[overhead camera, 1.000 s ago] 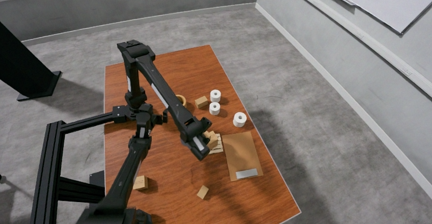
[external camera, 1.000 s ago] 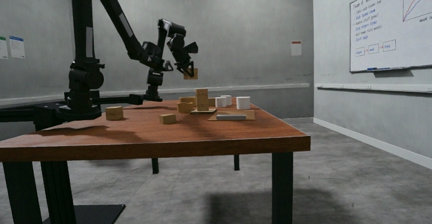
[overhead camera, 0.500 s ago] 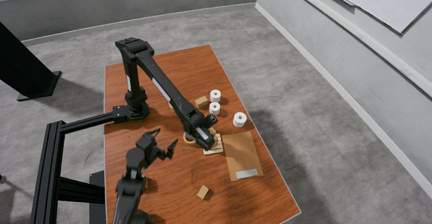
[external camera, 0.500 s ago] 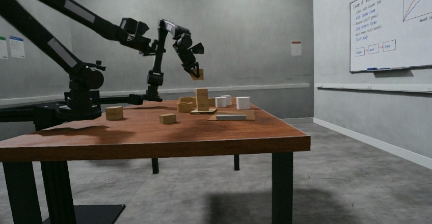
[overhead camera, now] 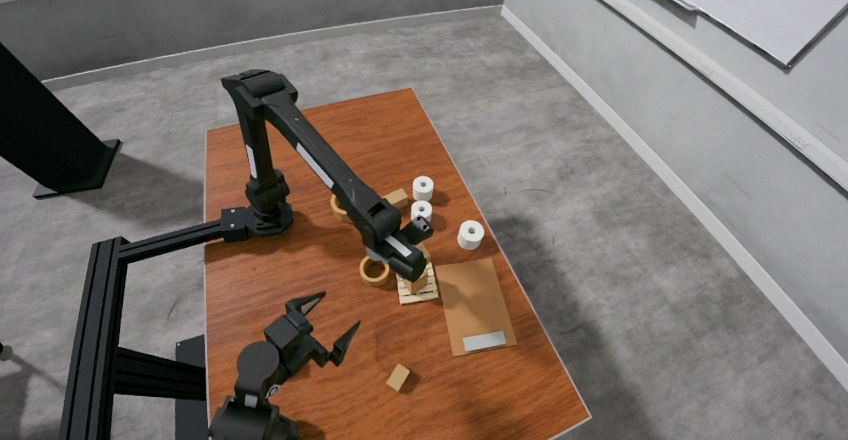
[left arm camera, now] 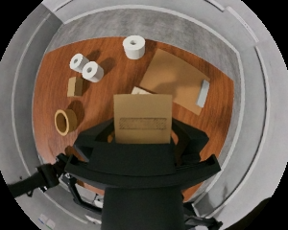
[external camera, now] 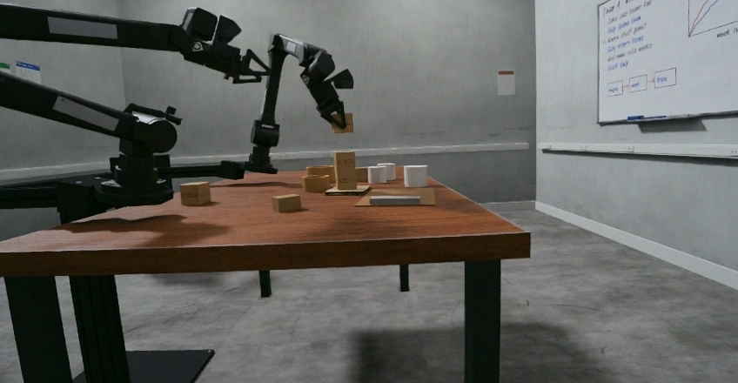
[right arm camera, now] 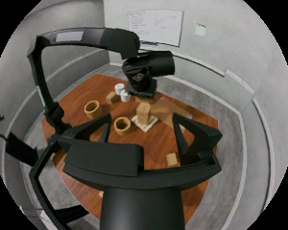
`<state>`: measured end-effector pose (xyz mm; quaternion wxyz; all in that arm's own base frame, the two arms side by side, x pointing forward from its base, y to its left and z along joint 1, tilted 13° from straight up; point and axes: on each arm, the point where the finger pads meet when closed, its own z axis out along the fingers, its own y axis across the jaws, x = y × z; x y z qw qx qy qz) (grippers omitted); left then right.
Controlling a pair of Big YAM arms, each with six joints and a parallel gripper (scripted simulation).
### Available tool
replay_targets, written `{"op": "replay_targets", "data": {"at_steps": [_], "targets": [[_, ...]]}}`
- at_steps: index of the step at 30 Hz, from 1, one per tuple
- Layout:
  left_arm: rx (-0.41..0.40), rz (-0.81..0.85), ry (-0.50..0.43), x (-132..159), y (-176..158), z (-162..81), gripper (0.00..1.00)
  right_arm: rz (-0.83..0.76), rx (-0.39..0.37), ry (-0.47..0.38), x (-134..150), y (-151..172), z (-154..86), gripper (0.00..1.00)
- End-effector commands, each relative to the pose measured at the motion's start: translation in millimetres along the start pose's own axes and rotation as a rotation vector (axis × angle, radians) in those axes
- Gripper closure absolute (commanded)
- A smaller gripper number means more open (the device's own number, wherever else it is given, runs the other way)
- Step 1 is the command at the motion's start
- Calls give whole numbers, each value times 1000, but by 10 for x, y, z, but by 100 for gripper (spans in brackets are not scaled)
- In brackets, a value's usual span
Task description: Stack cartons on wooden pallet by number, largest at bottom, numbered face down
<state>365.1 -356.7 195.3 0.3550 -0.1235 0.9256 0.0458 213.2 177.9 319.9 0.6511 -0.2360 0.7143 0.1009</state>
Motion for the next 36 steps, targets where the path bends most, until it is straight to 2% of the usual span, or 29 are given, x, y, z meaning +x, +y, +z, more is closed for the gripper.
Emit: {"op": "replay_targets", "data": {"at_steps": [1,11,12,15,16,17,22,23,25,29,36], "targets": [[21,-2,-11,-81,-39,-45,45,35,16,-35,-322,-148,-104,0],[20,5,-11,-149,-101,-54,45,38,16,-40,-342,-149,-98,0],[3,16,-4,-43,-45,63,45,38,16,-40,-342,-149,-98,0],[-9,30,3,63,36,147,45,38,16,-40,-342,-149,-98,0],[-4,26,1,51,-15,160,45,38,16,-40,-342,-149,-98,0],[3,20,-3,29,-50,157,45,15,9,-16,-179,-94,-62,0],[0,25,-1,103,38,211,45,15,9,-16,-179,-94,-62,0],[14,5,-9,9,-29,186,45,15,9,-16,-179,-94,-62,0],[12,4,-10,23,-22,231,45,15,9,-16,-179,-94,-62,0],[5,28,-2,178,-28,320,45,15,9,-16,-179,-94,-62,0],[8,12,-7,140,-29,387,45,15,9,-16,-179,-94,-62,0]]}}
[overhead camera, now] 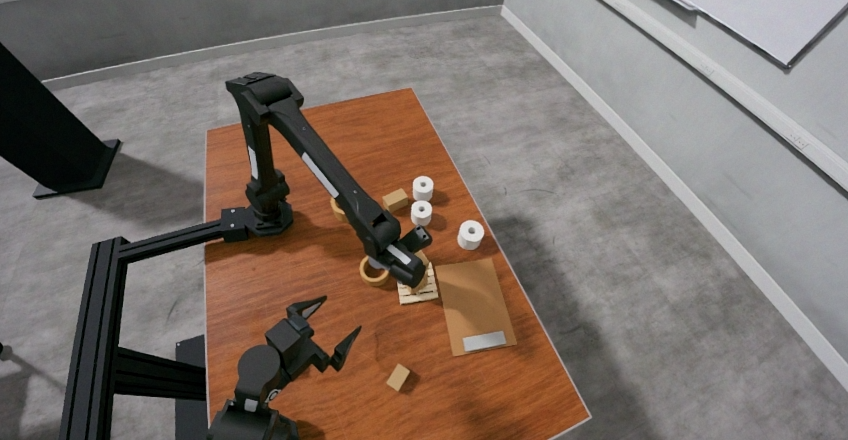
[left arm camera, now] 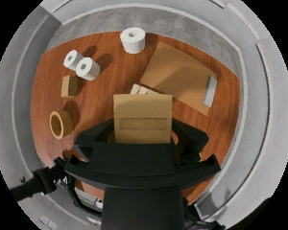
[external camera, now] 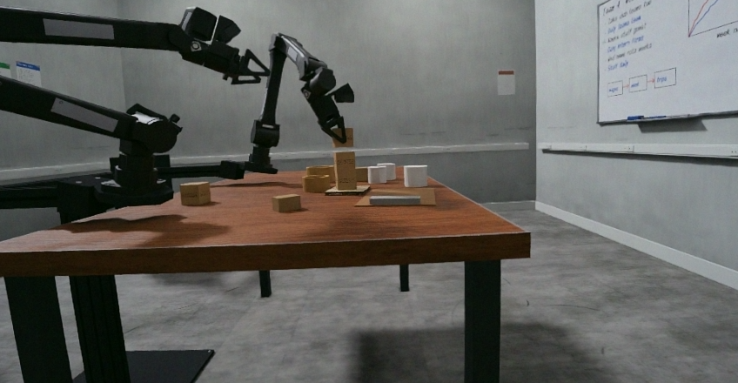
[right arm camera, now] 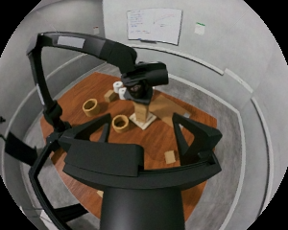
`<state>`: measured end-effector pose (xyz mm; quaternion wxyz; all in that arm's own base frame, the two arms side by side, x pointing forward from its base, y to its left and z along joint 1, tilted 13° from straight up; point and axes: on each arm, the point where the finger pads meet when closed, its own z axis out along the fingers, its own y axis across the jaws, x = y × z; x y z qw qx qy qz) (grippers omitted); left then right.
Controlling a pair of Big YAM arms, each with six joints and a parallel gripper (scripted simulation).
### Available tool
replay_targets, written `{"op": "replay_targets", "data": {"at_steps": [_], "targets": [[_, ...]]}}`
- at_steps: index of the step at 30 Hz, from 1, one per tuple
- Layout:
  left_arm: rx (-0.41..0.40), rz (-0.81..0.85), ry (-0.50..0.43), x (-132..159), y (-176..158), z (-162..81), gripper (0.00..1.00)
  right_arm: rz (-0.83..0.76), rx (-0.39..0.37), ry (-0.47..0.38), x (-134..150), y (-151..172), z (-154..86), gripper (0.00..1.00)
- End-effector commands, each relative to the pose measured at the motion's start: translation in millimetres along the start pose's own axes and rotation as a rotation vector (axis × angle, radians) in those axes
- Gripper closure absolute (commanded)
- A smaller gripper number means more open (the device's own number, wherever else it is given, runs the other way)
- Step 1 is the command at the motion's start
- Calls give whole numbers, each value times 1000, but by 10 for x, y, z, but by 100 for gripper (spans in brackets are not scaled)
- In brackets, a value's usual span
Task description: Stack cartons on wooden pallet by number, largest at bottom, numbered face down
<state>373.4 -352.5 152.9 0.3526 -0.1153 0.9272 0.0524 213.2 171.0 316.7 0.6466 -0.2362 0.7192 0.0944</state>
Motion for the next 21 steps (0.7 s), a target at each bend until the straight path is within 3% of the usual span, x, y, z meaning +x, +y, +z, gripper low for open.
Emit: {"op": "replay_targets", "data": {"at_steps": [1,21], "targets": [[15,-9,-10,-77,-48,10,45,21,1,-32,-224,-41,-38,0],[11,1,-6,30,-34,120,45,21,1,-32,-224,-41,-38,0]]}}
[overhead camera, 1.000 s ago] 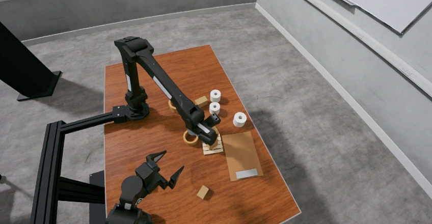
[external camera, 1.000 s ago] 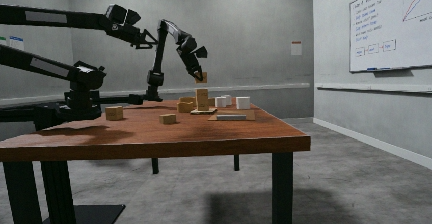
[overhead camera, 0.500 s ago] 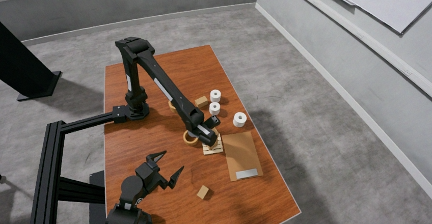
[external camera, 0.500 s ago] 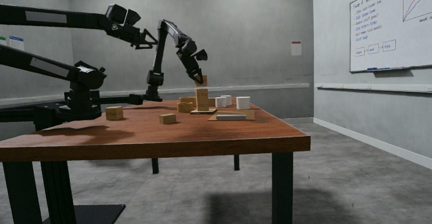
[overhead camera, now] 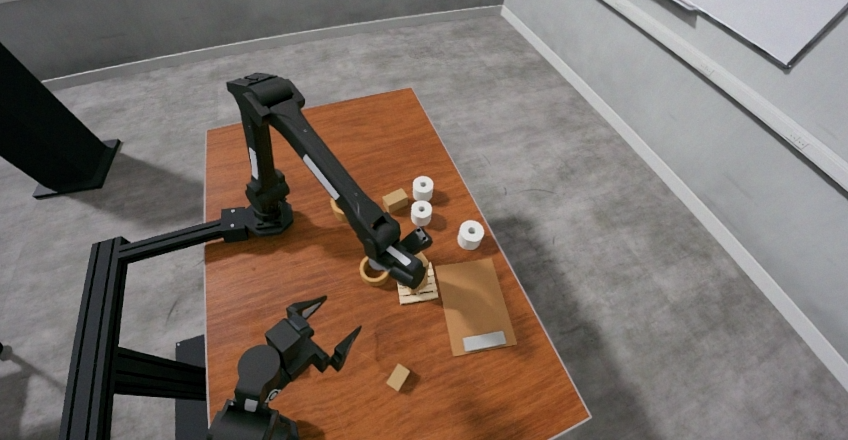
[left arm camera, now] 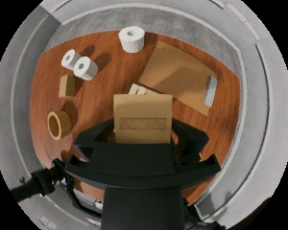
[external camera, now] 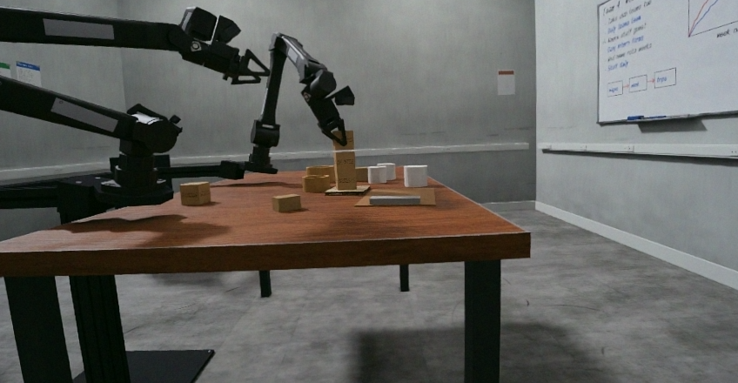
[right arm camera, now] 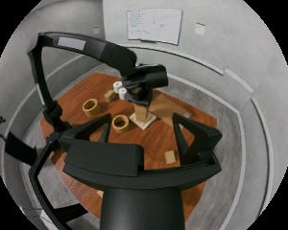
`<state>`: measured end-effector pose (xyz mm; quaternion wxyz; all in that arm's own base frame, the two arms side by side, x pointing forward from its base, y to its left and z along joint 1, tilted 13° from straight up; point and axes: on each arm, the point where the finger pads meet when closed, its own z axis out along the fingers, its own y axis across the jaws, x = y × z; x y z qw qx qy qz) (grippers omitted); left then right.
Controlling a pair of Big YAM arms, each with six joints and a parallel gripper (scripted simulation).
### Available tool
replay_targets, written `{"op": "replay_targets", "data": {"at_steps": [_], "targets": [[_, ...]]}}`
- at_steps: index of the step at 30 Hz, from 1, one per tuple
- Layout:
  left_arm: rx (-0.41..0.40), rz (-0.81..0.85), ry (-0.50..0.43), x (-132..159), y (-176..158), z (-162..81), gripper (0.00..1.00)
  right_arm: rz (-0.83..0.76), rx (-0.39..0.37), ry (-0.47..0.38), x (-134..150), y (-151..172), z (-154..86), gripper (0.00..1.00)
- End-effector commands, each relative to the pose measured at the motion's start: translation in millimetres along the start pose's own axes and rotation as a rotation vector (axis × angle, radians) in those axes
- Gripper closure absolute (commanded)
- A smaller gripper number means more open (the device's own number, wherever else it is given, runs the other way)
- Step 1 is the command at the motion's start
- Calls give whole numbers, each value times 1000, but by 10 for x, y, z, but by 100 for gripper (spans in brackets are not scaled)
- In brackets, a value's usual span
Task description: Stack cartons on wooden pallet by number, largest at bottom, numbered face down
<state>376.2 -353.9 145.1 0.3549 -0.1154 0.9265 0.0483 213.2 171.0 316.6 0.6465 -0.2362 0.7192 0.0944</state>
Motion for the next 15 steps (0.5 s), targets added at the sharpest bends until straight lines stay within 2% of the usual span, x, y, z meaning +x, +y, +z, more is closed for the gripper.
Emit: {"op": "replay_targets", "data": {"at_steps": [1,10,15], "targets": [[14,-6,-9,-61,-36,-3,45,21,1,-32,-224,-41,-38,0],[1,4,-2,19,-4,97,45,21,1,-32,-224,-41,-38,0],[17,-7,-10,-39,-37,38,45,21,1,-32,-224,-41,-38,0]]}}
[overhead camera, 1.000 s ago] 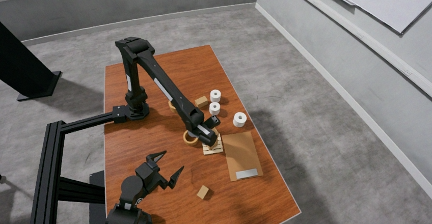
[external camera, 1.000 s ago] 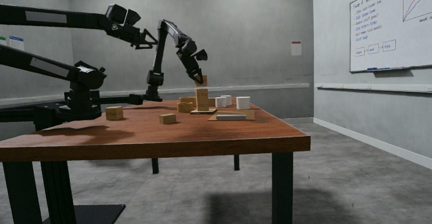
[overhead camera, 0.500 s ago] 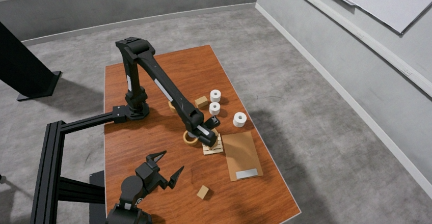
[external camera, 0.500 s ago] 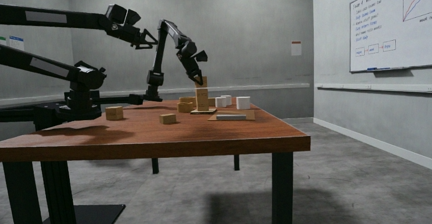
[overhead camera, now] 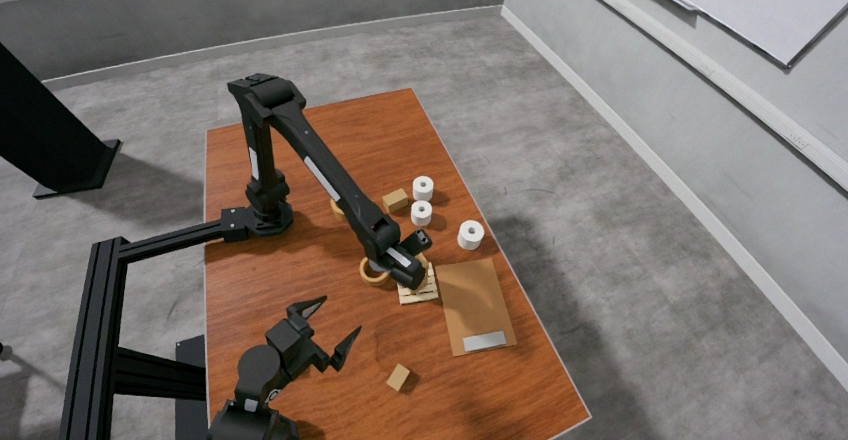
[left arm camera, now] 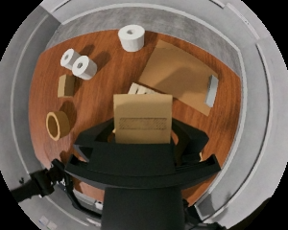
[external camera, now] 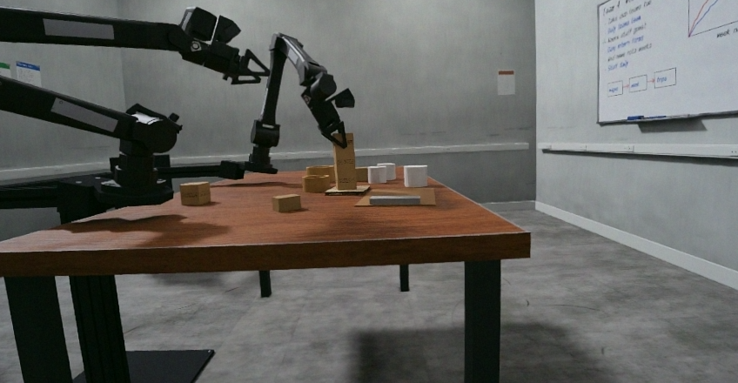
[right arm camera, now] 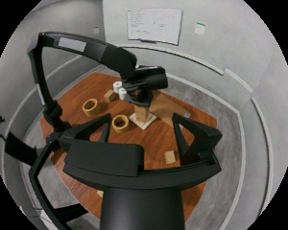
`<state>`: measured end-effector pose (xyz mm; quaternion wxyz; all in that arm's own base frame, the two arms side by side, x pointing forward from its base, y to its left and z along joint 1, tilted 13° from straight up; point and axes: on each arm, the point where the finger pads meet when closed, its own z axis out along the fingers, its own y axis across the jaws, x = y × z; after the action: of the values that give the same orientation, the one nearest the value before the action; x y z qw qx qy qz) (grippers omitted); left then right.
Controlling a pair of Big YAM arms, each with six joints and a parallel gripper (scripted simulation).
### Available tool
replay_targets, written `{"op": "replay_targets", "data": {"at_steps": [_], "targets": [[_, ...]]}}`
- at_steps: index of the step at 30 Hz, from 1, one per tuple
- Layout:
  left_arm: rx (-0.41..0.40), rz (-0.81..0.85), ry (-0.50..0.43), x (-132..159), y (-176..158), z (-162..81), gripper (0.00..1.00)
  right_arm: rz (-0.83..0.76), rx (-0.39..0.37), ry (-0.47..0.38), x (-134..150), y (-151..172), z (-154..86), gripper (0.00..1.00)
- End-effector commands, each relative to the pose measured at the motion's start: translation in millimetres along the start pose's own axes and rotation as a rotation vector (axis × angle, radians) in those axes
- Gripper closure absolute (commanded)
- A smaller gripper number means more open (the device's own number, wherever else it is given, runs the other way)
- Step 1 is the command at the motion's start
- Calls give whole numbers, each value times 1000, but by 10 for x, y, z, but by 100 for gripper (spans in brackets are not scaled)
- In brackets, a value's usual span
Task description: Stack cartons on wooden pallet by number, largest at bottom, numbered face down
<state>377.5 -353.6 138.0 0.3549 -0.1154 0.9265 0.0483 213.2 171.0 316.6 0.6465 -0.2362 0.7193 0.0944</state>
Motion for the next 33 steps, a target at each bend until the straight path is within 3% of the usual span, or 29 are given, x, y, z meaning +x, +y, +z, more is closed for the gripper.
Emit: {"op": "replay_targets", "data": {"at_steps": [1,7,9,10,21,33], "targets": [[14,-7,-9,-69,-32,-1,45,21,1,-32,-224,-41,-38,0],[14,-6,-9,-66,-35,-5,45,21,1,-32,-224,-41,-38,0],[12,-7,-6,-45,-30,-31,23,21,1,-32,-224,-41,-38,0],[12,-7,-6,-45,-30,-31,17,21,1,-32,-224,-41,-38,0],[65,-46,-30,-277,-92,-313,17,21,1,-32,-224,-41,-38,0],[81,-61,-36,-311,-97,-539,17,21,1,-32,-224,-41,-38,0]]}}
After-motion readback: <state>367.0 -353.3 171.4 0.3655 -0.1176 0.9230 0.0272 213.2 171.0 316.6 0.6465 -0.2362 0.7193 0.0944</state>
